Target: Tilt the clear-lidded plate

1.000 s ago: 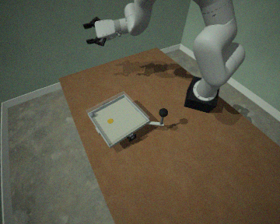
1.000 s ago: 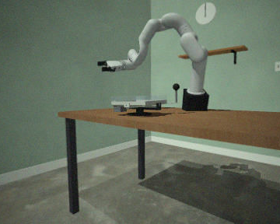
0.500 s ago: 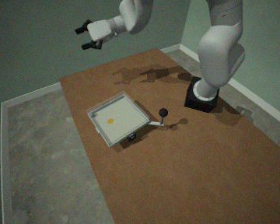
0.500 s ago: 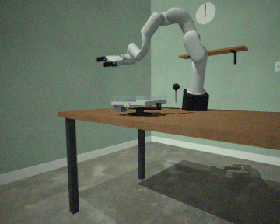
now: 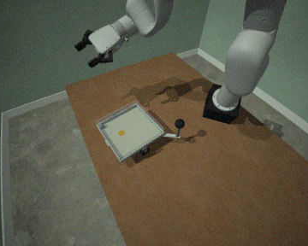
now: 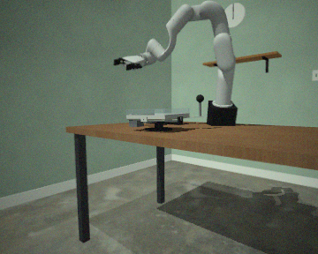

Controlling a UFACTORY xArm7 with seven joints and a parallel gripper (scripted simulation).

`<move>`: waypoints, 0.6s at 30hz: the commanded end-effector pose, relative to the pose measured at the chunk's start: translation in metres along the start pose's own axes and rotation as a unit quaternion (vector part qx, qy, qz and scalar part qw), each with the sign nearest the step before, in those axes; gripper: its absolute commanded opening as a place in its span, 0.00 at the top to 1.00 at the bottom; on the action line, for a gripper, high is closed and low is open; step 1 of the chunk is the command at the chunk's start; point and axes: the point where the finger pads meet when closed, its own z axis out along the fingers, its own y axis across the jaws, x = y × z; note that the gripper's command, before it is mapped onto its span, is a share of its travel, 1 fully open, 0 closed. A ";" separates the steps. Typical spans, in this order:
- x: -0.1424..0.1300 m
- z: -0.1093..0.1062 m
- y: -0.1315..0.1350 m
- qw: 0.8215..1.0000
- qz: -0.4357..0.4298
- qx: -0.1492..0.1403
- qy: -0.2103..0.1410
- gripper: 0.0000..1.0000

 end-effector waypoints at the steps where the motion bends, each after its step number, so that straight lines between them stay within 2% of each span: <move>1: 0.020 0.011 -0.028 0.999 -0.002 0.035 -0.003 0.00; 3: 0.024 0.014 -0.035 0.999 -0.001 0.044 -0.005 0.00; 8: 0.042 0.023 -0.074 0.996 0.000 0.089 -0.017 0.00; 9: 0.042 0.023 -0.075 0.996 0.000 0.089 -0.017 0.00; 11: 0.050 0.025 -0.095 0.993 -0.001 0.111 -0.026 0.00; 13: 0.050 0.025 -0.095 0.993 -0.001 0.111 -0.026 0.00; 15: 0.064 0.029 -0.141 0.986 -0.003 0.160 -0.047 0.00; 18: 0.068 0.029 -0.156 0.983 -0.004 0.176 -0.055 0.00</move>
